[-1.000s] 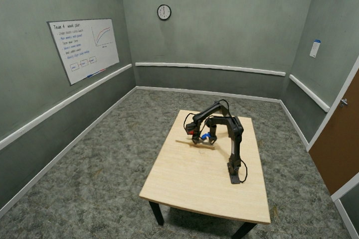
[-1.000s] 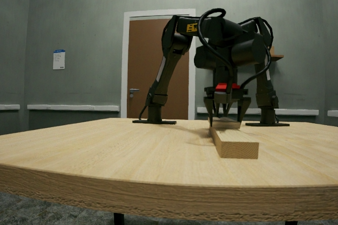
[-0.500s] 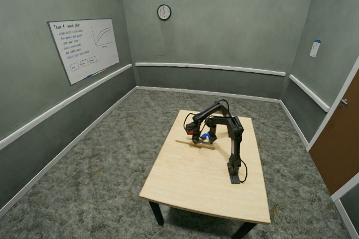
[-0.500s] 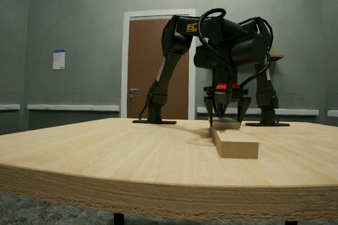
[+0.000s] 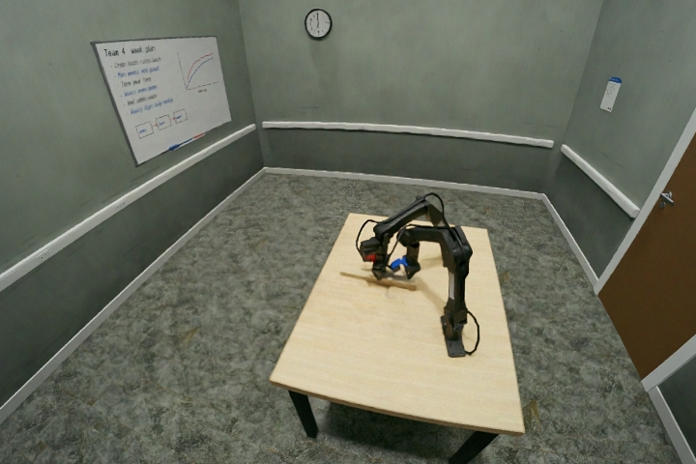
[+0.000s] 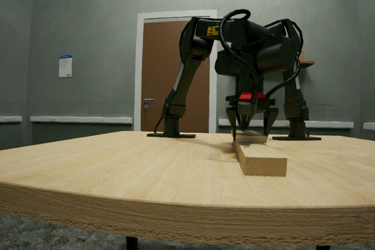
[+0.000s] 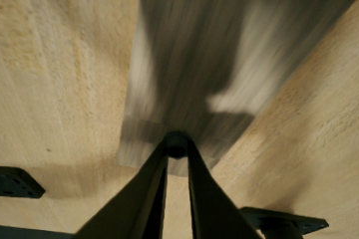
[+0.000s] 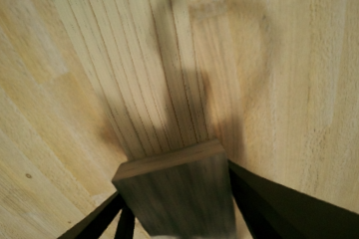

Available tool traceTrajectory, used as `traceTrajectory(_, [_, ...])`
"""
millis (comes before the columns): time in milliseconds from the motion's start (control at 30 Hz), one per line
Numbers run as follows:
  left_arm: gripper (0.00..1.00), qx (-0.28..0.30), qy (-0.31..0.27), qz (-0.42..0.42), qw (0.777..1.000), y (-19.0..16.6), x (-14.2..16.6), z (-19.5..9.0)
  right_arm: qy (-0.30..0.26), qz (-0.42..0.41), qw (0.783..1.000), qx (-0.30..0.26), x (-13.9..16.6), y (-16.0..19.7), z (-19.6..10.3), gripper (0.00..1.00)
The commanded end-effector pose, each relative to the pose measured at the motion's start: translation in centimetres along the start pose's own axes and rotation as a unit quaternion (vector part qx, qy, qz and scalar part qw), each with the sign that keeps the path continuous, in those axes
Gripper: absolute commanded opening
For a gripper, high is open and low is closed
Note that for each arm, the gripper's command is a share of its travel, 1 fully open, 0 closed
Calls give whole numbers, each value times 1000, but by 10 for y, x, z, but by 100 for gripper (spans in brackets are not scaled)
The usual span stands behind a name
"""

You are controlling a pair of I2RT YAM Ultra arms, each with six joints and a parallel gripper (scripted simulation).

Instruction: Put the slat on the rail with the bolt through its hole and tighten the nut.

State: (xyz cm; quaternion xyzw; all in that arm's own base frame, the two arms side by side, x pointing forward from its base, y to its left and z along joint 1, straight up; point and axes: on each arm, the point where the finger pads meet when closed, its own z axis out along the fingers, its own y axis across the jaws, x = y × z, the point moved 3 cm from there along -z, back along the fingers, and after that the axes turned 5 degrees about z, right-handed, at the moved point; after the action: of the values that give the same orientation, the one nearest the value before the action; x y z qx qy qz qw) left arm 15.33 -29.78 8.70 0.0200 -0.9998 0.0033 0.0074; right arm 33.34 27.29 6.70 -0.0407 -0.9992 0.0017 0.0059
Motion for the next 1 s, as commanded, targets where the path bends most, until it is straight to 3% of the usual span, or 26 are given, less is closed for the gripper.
traceTrajectory(0, [12, -8, -2, 0, 1000, 4, 0, -2, -7, -1, 1000, -5, -1, 1, -7, 72])
traceTrajectory(467, [12, -11, -3, 14, 1000, 5, 0, -2, -7, -1, 1000, -5, -1, 1, -7, 72])
traceTrajectory(700, [12, -12, -4, 152, 988, 7, 0, -2, -7, -1, 1000, -5, -1, 1, -7, 72])
traceTrajectory(967, [12, -11, -4, 307, 952, 7, 1, -2, -7, -1, 1000, -5, -1, 1, -7, 72])
